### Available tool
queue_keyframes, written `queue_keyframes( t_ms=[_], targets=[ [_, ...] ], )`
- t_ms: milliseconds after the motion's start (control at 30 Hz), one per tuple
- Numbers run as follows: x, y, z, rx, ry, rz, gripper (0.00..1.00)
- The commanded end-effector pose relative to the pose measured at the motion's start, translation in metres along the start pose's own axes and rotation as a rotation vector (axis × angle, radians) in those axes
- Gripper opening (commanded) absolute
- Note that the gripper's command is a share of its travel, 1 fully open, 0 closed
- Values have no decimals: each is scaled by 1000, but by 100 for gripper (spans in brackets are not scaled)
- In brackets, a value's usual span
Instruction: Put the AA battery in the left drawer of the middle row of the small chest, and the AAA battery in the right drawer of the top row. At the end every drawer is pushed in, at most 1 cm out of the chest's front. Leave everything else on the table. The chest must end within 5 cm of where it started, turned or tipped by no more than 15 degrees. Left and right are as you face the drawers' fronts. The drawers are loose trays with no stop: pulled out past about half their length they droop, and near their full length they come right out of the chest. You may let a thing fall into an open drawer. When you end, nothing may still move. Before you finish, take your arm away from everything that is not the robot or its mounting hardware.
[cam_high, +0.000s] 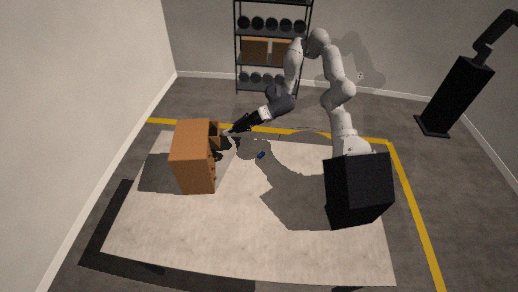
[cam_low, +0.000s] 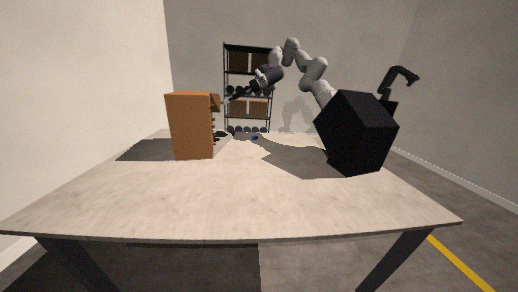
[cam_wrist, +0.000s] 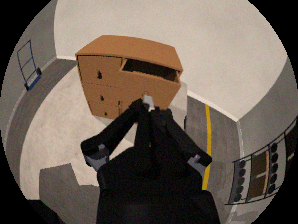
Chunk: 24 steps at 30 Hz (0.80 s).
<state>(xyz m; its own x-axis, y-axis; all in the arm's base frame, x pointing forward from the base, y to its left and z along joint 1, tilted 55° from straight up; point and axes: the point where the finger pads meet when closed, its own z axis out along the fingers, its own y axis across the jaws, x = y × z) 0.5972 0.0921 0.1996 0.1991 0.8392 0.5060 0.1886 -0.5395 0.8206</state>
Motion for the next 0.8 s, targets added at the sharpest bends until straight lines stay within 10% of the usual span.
queue_keyframes(
  t_ms=[0,767],
  targets=[
    [4,-3,5,7,-1,6,0],
    [19,-3,31,7,-1,6,0]
  ],
)
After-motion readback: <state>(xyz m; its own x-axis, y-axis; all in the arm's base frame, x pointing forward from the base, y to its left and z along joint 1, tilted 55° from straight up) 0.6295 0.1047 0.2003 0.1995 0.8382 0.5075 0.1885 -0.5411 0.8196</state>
